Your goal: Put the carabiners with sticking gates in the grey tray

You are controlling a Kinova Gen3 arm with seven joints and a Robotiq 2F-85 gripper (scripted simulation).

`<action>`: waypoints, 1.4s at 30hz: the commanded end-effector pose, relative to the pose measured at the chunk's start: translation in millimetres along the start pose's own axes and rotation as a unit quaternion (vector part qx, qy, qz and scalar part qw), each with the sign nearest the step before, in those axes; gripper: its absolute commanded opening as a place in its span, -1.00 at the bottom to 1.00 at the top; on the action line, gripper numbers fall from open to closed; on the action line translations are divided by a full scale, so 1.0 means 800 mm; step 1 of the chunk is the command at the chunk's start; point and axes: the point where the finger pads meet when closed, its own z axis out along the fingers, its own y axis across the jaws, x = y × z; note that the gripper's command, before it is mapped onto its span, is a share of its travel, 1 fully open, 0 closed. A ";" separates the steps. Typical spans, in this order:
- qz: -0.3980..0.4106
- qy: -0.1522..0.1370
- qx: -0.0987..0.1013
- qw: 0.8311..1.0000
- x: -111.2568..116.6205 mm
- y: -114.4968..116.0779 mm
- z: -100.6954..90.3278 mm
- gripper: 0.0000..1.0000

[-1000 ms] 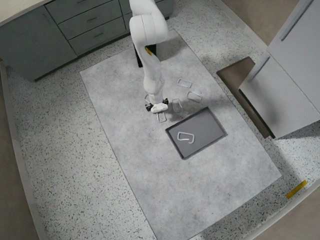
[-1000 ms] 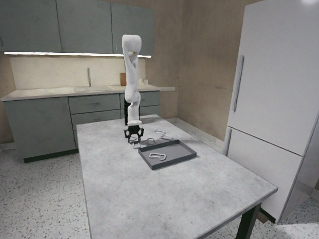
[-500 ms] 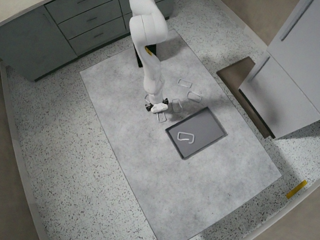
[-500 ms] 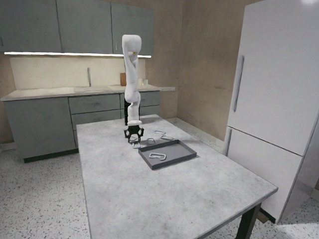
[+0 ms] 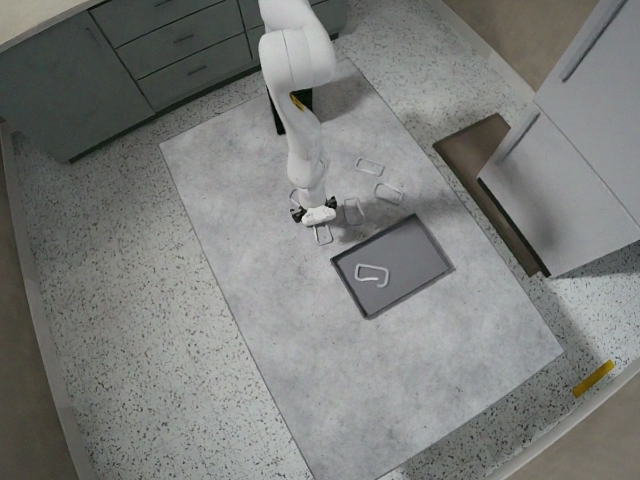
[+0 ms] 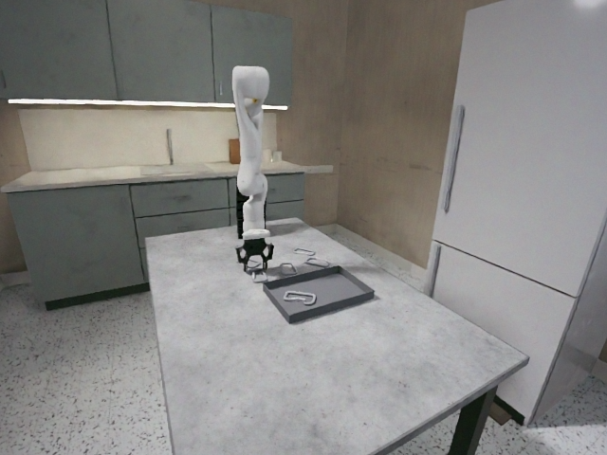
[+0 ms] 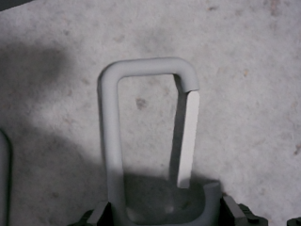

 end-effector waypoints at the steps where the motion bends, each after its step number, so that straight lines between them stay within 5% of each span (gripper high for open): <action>1: 0.000 0.001 0.000 1.000 0.001 0.000 -0.001 -1.00; 19: 0.000 0.001 0.000 1.000 0.001 0.000 -0.001 -1.00; 20: 0.000 0.001 0.000 1.000 0.002 -0.001 -0.063 -1.00; 36: 0.000 0.001 0.000 1.000 0.002 -0.001 -0.063 -1.00; 37: 0.005 0.002 0.001 1.000 0.001 -0.001 -0.107 -1.00; 42: 0.005 0.002 0.001 1.000 0.001 -0.001 -0.107 -1.00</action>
